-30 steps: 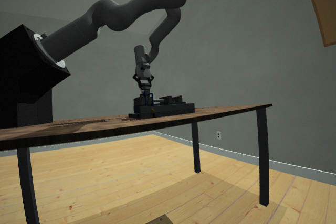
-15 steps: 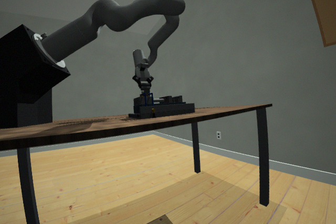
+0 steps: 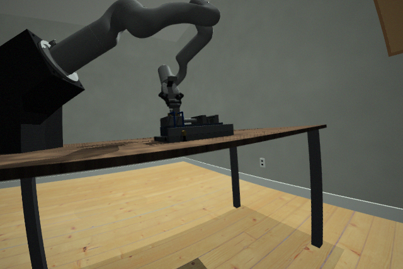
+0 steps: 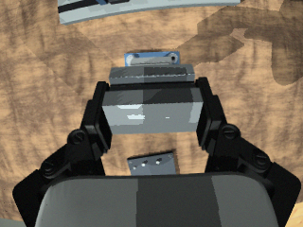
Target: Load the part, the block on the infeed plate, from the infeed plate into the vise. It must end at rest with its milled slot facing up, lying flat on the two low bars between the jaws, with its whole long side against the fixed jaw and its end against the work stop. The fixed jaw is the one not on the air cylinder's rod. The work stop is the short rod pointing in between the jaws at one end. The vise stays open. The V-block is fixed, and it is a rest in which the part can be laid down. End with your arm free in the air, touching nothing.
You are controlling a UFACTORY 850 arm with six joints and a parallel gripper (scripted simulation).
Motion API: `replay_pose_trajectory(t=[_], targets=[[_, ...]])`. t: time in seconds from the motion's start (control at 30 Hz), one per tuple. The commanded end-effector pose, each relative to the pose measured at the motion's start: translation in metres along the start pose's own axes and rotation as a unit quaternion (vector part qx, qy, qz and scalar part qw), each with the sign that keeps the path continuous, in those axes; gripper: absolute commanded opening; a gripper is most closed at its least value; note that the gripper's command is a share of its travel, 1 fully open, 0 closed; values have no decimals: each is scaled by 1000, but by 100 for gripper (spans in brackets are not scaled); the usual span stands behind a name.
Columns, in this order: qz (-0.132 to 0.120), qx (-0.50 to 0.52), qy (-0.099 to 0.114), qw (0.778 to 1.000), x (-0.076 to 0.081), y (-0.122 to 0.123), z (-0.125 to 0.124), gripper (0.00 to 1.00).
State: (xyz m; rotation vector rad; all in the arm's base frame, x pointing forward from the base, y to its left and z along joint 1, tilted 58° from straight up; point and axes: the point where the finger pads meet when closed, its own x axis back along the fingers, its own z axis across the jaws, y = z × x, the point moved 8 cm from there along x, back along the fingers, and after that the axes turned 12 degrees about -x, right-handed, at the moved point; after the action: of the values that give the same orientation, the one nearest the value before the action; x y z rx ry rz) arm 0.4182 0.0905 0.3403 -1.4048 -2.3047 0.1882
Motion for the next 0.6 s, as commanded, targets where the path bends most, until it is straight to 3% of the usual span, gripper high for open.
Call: replay_pose_trajectory(t=[0.0,0.57], targets=[[20,0,-4,1000,0,4,0,0],[78,0,-17,997,-1,14,3,0]])
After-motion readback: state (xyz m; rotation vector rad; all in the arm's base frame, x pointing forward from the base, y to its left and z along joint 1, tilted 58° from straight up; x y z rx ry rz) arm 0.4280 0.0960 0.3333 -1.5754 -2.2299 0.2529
